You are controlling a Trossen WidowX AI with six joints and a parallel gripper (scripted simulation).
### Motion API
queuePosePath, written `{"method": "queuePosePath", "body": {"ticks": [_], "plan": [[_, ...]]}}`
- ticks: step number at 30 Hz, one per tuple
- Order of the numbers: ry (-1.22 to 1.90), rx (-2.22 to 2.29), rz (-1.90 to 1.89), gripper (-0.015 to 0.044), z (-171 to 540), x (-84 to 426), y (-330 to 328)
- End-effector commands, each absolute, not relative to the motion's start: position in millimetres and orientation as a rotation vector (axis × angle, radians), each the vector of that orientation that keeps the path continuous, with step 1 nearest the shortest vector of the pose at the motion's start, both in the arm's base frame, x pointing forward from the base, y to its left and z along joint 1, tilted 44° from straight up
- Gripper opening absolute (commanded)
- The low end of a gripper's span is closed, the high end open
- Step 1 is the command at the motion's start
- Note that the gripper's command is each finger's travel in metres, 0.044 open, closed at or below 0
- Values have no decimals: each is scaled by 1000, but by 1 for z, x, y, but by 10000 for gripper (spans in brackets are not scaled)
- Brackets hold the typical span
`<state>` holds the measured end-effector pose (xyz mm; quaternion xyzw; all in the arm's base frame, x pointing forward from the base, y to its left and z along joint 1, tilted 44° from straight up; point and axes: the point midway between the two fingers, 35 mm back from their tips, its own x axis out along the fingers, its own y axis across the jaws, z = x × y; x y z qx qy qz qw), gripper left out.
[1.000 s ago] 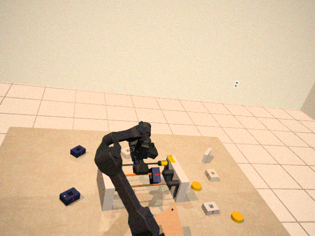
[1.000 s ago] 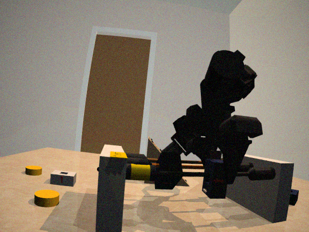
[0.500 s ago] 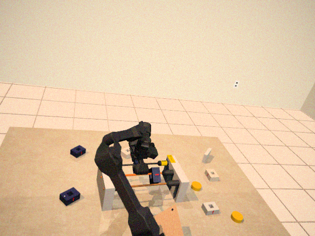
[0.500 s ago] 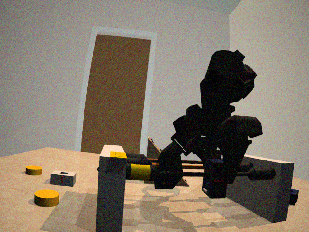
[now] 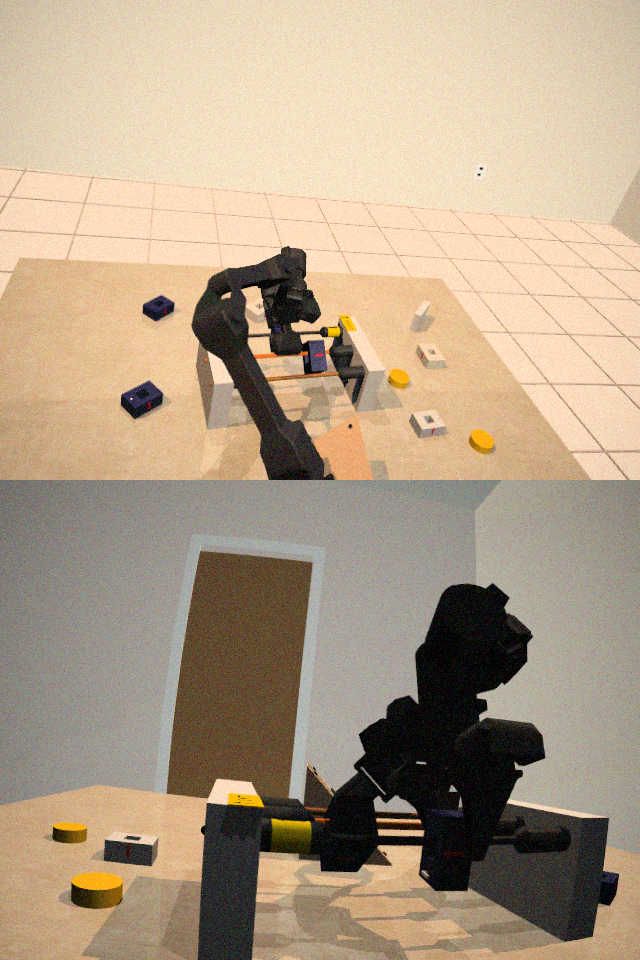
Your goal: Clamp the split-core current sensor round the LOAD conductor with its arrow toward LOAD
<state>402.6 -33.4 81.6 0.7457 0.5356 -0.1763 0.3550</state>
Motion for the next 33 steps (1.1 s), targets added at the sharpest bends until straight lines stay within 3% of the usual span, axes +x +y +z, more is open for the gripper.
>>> {"method": "queuePosePath", "body": {"ticks": [1,9,33], "plan": [[1384,1926,-455,52,82,403,-33],[1384,1926,-455,252,82,403,-33],[1384,1926,-455,252,82,403,-33]]}}
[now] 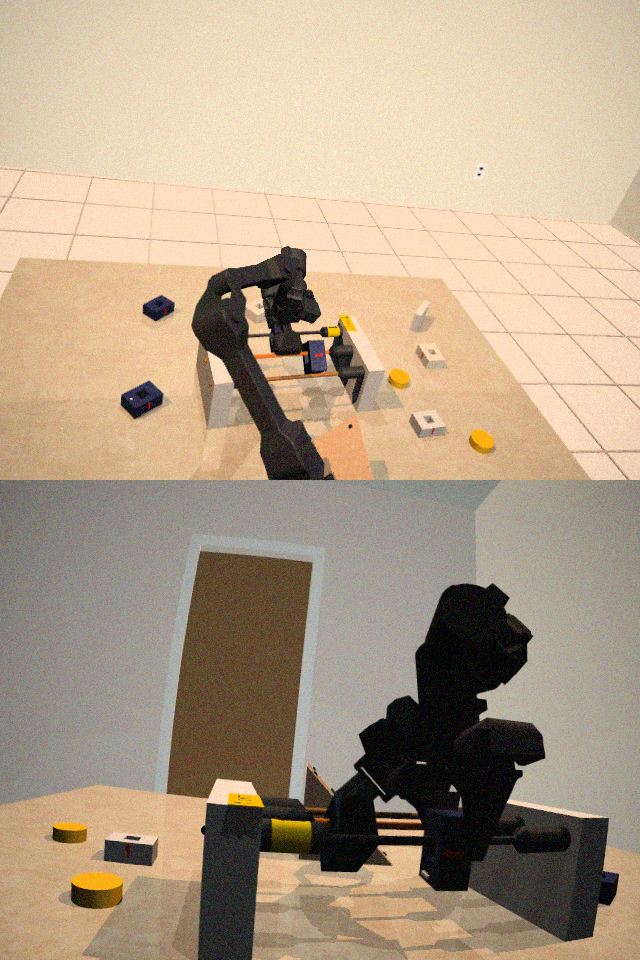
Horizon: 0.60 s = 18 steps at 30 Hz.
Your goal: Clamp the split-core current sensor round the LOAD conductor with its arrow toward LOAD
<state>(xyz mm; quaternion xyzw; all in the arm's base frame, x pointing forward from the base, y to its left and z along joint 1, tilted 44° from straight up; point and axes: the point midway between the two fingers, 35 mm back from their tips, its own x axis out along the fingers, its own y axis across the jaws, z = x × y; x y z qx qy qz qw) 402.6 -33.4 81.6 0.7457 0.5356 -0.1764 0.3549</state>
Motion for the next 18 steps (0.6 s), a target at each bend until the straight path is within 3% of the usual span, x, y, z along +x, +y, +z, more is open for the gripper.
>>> {"method": "queuePosePath", "body": {"ticks": [1,9,18], "plan": [[1384,1926,-455,252,82,403,-33],[1384,1926,-455,252,82,403,-33],[1384,1927,-456,192,82,403,-33]]}}
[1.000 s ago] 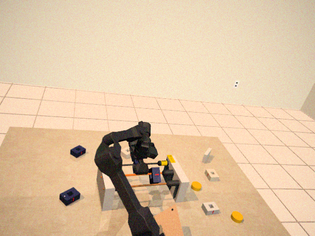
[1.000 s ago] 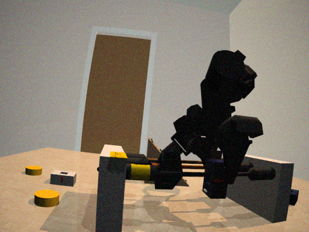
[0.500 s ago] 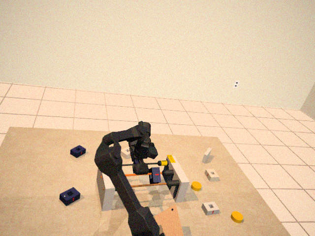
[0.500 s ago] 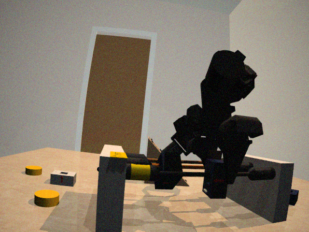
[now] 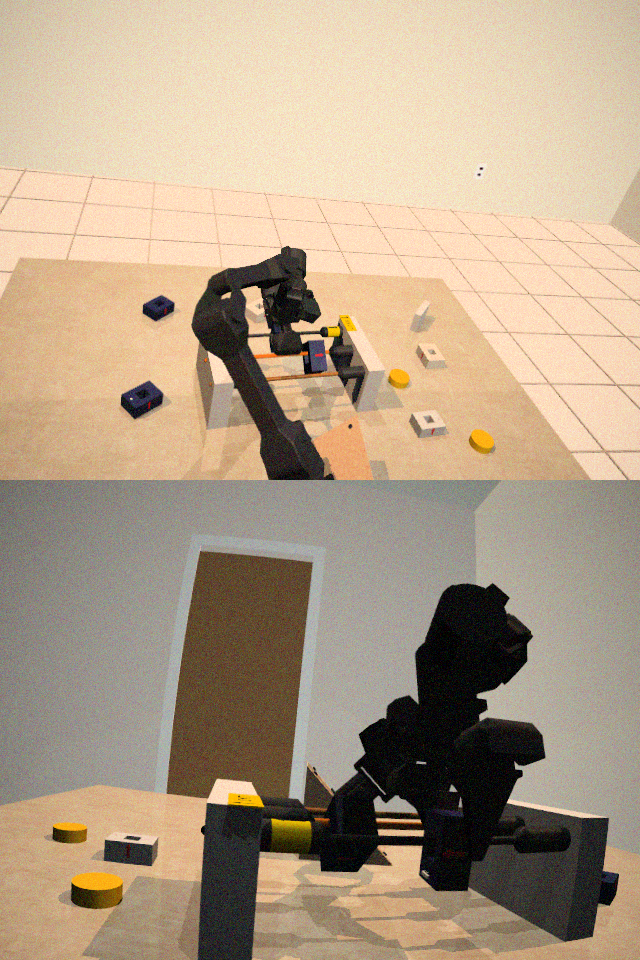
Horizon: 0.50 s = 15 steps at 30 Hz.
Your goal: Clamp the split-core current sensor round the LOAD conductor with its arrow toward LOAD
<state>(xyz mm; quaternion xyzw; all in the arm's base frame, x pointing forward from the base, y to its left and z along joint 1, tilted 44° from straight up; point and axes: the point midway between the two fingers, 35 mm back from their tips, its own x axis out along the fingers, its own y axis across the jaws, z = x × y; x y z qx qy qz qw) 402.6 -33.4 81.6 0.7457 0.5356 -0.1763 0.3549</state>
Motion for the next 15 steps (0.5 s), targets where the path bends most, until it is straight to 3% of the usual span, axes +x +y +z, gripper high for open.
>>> {"method": "queuePosePath", "body": {"ticks": [1,14,15], "plan": [[1384,1927,-456,185,82,403,-33],[1384,1927,-456,98,82,403,-33],[1384,1927,-456,72,82,403,-34]]}}
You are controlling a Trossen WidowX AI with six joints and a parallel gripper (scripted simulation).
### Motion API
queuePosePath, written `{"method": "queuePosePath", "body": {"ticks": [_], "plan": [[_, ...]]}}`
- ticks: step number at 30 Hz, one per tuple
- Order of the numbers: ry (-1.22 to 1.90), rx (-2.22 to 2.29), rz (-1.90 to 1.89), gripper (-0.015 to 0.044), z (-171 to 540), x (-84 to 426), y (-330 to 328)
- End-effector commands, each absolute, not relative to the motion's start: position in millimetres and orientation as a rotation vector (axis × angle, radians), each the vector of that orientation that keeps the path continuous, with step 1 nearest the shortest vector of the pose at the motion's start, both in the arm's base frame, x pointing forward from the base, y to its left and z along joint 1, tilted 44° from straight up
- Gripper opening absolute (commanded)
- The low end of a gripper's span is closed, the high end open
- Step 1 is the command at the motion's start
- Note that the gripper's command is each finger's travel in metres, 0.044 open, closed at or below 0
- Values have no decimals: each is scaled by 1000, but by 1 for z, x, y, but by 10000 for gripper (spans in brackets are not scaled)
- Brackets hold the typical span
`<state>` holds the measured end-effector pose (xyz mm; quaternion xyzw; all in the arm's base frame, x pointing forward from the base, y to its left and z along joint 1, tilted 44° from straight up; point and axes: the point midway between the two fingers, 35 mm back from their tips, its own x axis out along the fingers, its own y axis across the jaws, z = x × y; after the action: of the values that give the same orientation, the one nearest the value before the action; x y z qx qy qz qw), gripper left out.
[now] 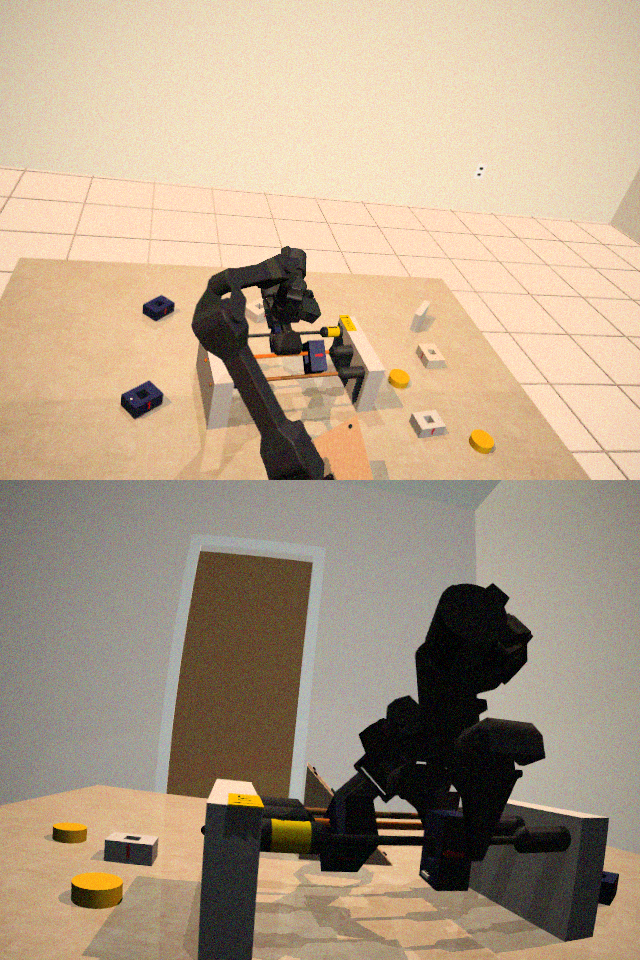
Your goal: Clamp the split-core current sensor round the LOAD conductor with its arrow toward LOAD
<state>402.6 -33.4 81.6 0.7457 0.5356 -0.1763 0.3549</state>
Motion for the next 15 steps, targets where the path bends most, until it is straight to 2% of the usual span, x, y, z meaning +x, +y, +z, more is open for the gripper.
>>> {"method": "queuePosePath", "body": {"ticks": [1,3,15], "plan": [[1384,1926,-457,46,82,403,-34],[1385,1923,-460,0,83,402,-35],[1391,1928,-461,0,83,401,-34]]}}
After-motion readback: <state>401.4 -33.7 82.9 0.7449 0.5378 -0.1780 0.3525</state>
